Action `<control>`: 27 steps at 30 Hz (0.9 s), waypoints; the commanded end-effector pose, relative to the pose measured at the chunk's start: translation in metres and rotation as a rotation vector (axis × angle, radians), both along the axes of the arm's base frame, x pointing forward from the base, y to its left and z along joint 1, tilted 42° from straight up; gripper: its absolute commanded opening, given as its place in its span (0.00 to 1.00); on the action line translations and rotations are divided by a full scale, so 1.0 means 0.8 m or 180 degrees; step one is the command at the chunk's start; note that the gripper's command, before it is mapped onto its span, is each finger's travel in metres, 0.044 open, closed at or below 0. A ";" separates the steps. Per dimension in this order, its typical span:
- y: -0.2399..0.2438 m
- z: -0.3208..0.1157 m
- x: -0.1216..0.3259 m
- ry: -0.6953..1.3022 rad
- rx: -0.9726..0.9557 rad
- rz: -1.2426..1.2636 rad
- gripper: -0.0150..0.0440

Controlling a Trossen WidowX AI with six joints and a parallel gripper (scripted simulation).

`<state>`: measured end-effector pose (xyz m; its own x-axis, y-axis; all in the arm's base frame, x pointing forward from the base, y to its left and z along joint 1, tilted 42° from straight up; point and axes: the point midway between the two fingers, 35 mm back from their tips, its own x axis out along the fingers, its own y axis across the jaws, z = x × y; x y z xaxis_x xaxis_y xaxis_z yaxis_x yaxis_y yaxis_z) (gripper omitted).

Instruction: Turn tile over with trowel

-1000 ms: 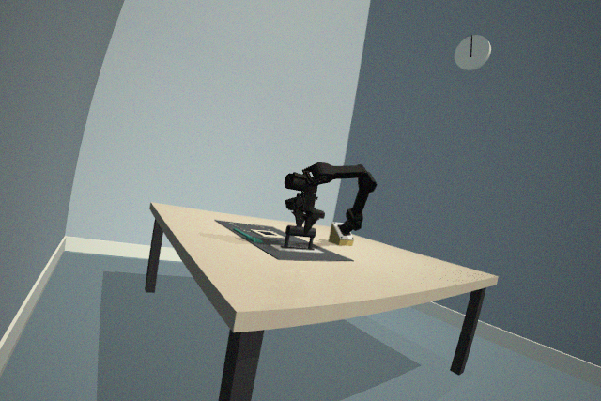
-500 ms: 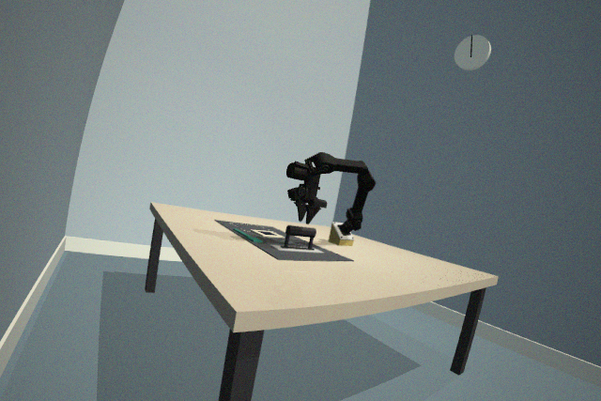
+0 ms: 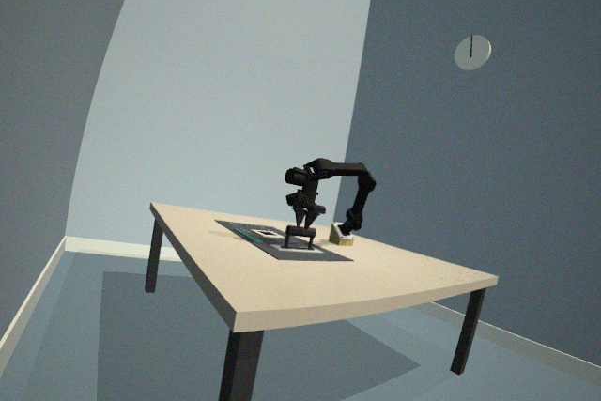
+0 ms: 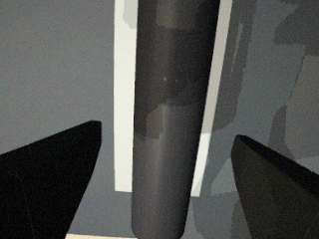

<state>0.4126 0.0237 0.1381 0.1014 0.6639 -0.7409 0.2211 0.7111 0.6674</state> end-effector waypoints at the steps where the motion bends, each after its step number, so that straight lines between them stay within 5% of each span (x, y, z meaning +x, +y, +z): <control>1: 0.007 -0.008 0.000 -0.0004 -0.0003 0.0031 0.71; 10: 0.017 -0.019 0.002 -0.0050 -0.0009 0.0082 0.71; 16: 0.017 -0.019 0.002 -0.0050 -0.0009 0.0082 0.48; 27: 0.017 -0.019 0.002 -0.0050 -0.0009 0.0082 0.47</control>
